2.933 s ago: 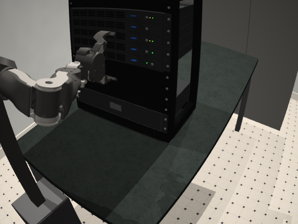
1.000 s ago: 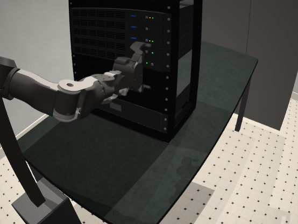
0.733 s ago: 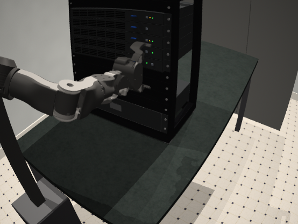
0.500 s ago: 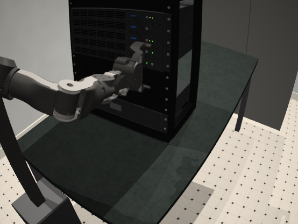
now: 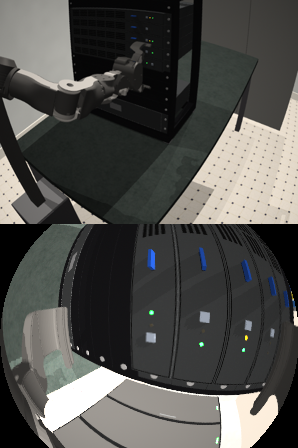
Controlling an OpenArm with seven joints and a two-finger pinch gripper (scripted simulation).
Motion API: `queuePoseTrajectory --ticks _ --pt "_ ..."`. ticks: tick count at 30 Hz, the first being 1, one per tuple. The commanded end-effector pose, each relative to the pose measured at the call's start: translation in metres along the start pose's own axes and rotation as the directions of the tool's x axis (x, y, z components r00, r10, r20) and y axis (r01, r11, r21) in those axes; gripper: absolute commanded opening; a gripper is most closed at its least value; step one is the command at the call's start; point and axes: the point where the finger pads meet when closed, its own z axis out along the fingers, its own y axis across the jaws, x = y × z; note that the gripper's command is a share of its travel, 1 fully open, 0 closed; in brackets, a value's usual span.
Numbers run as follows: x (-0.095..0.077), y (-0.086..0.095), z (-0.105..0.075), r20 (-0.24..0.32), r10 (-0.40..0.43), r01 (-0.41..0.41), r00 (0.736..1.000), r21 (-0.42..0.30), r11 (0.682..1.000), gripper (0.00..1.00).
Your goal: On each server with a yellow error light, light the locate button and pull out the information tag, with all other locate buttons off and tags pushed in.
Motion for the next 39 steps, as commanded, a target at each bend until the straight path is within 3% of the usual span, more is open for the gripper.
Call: queuePoseTrajectory --ticks 1,18,25,39 --pt "0.001 0.004 0.001 -0.003 0.001 -0.001 1.000 -0.014 1.000 1.00" --pt "0.001 0.005 0.001 -0.003 0.001 -0.001 1.000 -0.014 1.000 1.00" --pt "0.001 0.048 0.001 0.001 0.000 0.000 1.000 -0.015 1.000 1.00" --pt "0.001 0.050 0.001 -0.001 0.000 0.000 1.000 -0.014 1.000 1.00"
